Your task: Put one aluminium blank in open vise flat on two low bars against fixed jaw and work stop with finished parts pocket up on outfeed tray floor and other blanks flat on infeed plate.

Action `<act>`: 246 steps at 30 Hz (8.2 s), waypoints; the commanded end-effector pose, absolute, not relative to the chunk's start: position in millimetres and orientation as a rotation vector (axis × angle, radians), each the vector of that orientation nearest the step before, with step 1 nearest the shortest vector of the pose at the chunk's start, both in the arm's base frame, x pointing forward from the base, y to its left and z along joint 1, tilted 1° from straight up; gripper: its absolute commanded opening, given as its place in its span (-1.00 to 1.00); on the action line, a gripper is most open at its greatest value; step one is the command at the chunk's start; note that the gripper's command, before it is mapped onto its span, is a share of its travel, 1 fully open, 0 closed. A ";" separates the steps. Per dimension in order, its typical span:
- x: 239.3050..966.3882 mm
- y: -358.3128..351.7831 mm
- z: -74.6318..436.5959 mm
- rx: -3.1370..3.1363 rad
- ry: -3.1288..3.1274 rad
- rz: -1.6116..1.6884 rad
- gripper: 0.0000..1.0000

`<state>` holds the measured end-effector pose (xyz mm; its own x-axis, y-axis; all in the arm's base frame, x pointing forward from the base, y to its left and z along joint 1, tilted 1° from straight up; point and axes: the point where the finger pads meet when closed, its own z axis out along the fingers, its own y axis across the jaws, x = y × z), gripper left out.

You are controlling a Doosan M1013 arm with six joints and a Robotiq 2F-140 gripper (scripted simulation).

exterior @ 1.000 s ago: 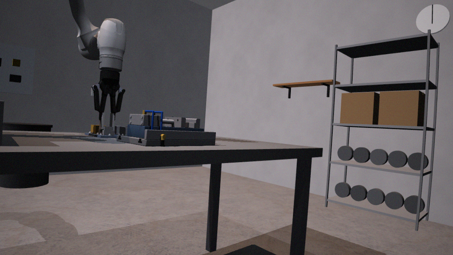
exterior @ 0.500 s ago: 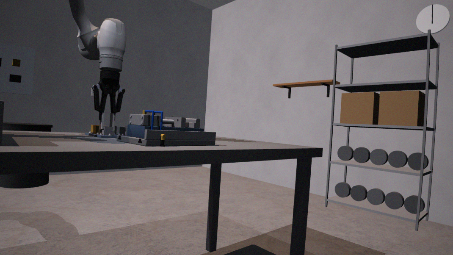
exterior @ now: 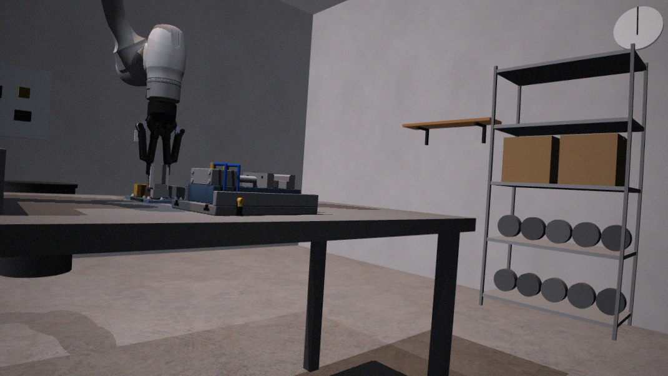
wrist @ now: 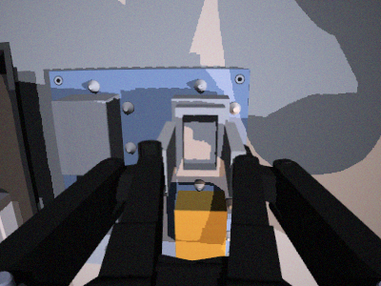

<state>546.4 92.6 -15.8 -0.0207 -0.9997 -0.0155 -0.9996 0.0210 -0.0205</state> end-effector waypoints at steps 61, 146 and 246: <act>744.3 80.6 99.9 -2.180 2.226 -0.005 -1.00; 756.7 80.2 54.8 -2.180 2.226 -0.005 -1.00; 758.1 81.1 -1.5 -2.180 2.226 -0.005 -1.00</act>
